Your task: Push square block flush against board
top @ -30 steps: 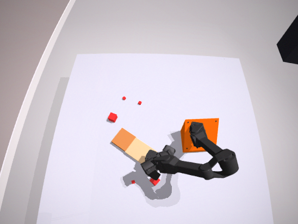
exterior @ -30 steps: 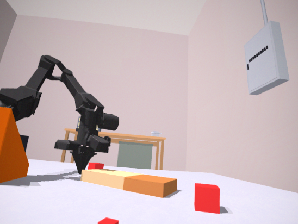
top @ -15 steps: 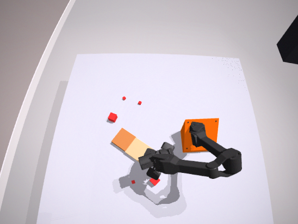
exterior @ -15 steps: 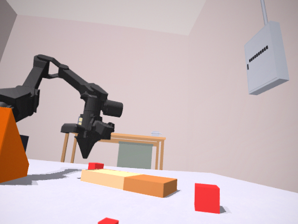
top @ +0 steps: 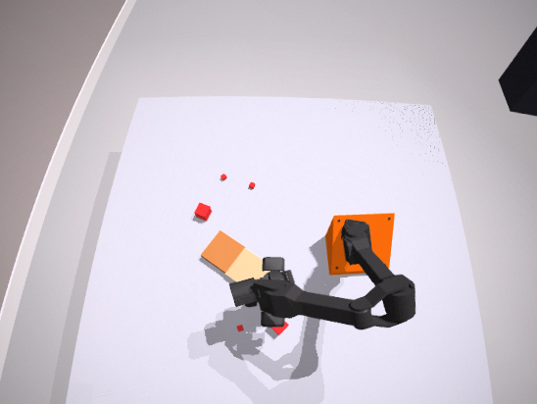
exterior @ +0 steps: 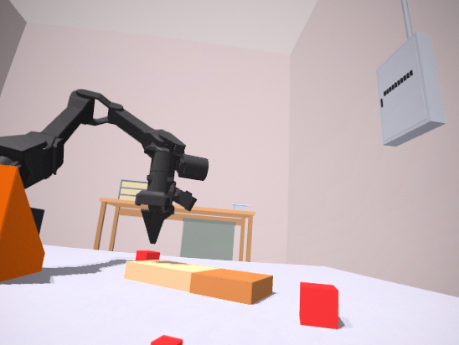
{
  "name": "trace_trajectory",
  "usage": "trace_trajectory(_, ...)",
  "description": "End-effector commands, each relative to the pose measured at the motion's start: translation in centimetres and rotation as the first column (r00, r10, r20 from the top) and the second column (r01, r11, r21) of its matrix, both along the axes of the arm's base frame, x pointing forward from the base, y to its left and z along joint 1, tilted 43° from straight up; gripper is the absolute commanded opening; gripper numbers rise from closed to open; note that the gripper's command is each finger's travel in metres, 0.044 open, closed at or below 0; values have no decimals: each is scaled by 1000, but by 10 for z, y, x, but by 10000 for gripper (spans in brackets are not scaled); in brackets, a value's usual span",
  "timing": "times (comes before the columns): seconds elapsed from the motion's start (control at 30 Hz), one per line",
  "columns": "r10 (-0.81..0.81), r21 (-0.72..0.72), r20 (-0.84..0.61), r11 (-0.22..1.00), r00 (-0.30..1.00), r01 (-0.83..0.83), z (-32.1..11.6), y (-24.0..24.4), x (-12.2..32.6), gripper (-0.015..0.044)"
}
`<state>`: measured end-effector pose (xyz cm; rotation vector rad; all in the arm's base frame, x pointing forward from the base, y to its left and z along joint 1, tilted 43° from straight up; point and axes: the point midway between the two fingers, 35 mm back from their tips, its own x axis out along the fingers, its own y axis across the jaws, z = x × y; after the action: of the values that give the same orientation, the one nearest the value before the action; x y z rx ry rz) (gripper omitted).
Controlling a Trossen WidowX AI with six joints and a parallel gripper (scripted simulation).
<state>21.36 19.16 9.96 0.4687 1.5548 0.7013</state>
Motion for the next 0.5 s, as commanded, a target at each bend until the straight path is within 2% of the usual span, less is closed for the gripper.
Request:
trace_trajectory(0.0, 88, 14, 83, 996, 993, -90, 2, 3, 12, 0)
trace_trajectory(0.23, 254, 13, 243, 964, 936, -265, 2, 5, 33, 0)
trace_trajectory(0.47, 401, -18, 393, 903, 827, -429, 0, 7, 54, 0)
